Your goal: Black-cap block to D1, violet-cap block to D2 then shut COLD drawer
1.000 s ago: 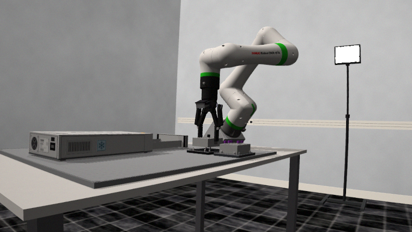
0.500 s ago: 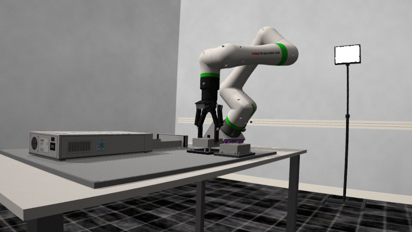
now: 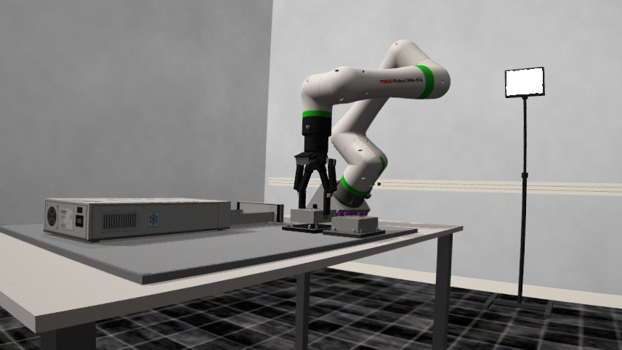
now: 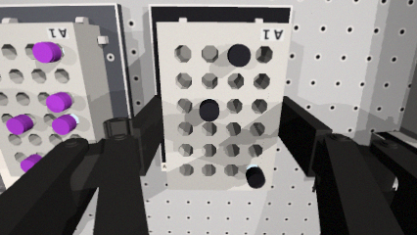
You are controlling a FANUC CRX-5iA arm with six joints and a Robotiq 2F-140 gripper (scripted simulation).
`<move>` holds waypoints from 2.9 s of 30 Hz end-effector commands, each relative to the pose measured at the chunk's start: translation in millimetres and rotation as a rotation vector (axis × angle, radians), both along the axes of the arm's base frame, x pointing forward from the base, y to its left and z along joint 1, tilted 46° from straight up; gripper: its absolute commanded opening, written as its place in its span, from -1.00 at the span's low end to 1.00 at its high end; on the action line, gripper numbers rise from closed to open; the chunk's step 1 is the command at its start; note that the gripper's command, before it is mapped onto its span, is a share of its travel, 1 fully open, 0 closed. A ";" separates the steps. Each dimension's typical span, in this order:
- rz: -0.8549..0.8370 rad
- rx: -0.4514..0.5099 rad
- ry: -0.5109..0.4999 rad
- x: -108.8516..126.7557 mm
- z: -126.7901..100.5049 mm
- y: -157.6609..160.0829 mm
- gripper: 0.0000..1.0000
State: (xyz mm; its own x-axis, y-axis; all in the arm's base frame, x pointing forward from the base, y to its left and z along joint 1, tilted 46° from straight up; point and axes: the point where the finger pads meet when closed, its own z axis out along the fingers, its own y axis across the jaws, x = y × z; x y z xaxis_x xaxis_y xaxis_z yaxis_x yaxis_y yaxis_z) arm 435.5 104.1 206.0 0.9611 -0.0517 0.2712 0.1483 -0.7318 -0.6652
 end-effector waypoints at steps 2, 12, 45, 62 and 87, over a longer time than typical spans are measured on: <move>-0.001 -0.001 -0.001 0.4 0.1 -0.3 -0.80; -0.001 -0.001 -0.001 0.7 -0.8 0.6 -0.80; -0.001 -0.001 -0.001 1.9 -4.2 3.9 -0.80; -0.001 -0.001 -0.001 2.5 -5.9 5.6 -0.80; -0.001 -0.001 -0.001 3.2 -8.1 7.7 -0.80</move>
State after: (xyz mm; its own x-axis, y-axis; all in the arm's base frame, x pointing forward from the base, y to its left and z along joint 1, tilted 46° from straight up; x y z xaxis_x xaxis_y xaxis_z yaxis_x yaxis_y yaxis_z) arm 438.3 112.4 197.5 0.9611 -0.0517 0.2712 0.1483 -0.7318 -0.6652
